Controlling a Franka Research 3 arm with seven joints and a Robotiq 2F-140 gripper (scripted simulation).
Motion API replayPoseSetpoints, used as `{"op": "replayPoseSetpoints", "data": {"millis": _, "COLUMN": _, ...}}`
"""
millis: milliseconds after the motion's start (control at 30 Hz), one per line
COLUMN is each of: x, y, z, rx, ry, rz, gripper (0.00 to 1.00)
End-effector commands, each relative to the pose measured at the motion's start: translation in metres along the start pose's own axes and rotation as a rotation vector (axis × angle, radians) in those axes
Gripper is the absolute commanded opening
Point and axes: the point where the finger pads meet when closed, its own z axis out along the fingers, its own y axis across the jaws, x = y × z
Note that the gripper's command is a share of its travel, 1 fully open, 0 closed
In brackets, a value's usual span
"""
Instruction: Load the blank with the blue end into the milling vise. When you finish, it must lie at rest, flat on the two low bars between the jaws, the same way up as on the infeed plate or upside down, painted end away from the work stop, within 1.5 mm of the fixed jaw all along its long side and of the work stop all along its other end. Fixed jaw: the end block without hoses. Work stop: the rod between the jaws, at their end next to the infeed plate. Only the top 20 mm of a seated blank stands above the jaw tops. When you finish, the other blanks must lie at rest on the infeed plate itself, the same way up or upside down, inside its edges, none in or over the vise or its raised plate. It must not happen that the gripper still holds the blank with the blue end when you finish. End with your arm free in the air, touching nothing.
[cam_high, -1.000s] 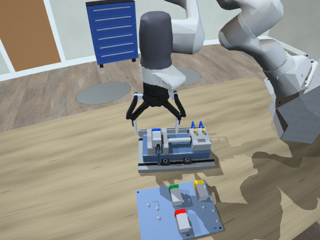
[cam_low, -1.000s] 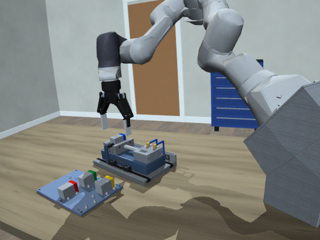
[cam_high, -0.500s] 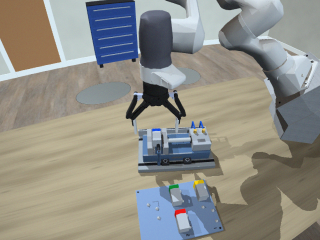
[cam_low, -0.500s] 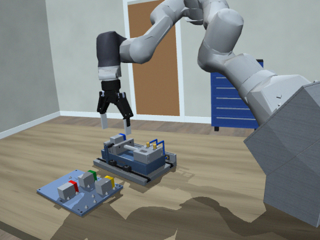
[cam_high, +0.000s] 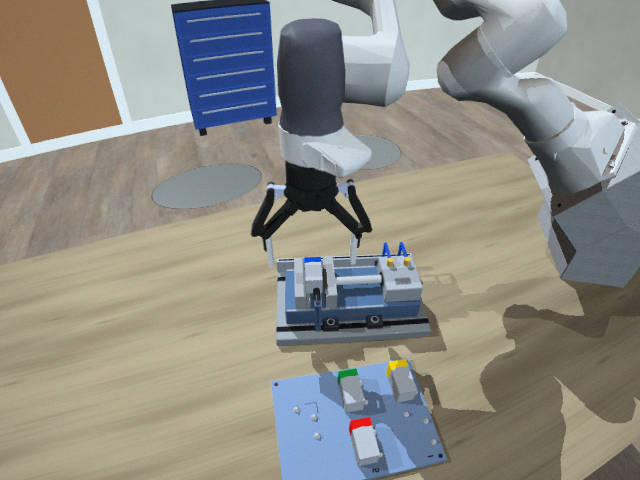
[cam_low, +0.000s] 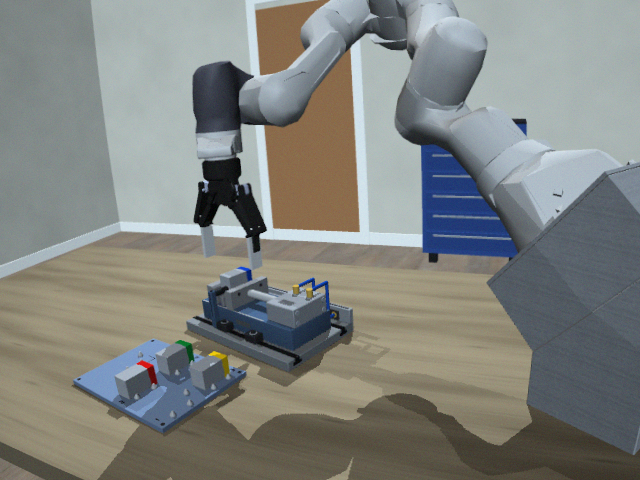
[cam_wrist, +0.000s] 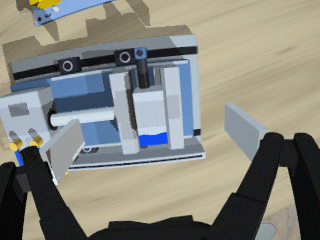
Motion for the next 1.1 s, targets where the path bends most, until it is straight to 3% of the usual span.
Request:
{"op": "replayPoseSetpoints", "data": {"millis": 0, "x": -0.001, "y": -0.001, "z": -0.0009, "rx": 0.003, "ry": -0.003, "rz": -0.006, "gripper": 1.0}}
{"op": "replayPoseSetpoints", "data": {"millis": 1067, "x": -0.0024, "y": -0.0015, "z": -0.0065, "rx": 0.003, "ry": -0.003, "rz": -0.006, "gripper": 1.0}}
